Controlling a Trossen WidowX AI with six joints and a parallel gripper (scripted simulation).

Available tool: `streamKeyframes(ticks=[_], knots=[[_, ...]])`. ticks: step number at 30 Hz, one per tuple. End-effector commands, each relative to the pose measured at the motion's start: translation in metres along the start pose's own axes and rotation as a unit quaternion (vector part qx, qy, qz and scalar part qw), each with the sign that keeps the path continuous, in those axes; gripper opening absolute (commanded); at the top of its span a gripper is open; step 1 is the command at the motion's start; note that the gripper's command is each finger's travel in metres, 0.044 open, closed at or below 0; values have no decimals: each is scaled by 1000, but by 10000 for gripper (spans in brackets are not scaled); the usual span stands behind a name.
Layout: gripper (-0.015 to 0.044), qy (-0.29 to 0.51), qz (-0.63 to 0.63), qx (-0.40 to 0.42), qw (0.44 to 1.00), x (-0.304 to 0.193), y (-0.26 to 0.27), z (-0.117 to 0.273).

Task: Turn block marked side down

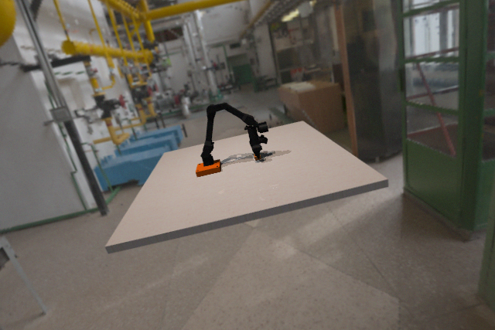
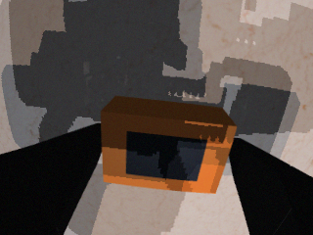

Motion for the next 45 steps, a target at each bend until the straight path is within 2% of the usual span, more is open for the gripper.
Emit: streamKeyframes(ticks=[1, 20, 25, 26, 34, 45], knots=[[269, 5, -3, 3, 1000, -2, 1, -3], [142, 5, -3, 3, 1000, -2, 1, -3], [11, 4, -3, 3, 1000, -1, 1, 22], [0, 4, -3, 3, 1000, -1, 1, 26], [0, -1, -3, 4, 1000, -1, 1, 26], [0, -88, -5, 15, 996, -3, 0, 19]])
Point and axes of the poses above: the point midway between the two fingers, 35 mm back from their tips, its own z axis back along the fingers, its own y axis across the jaws, x = y × z, the point moved 2 cm from there along z, back along the fingers, and after that the axes turned 7 degrees about -z, right-handed, at the moved point
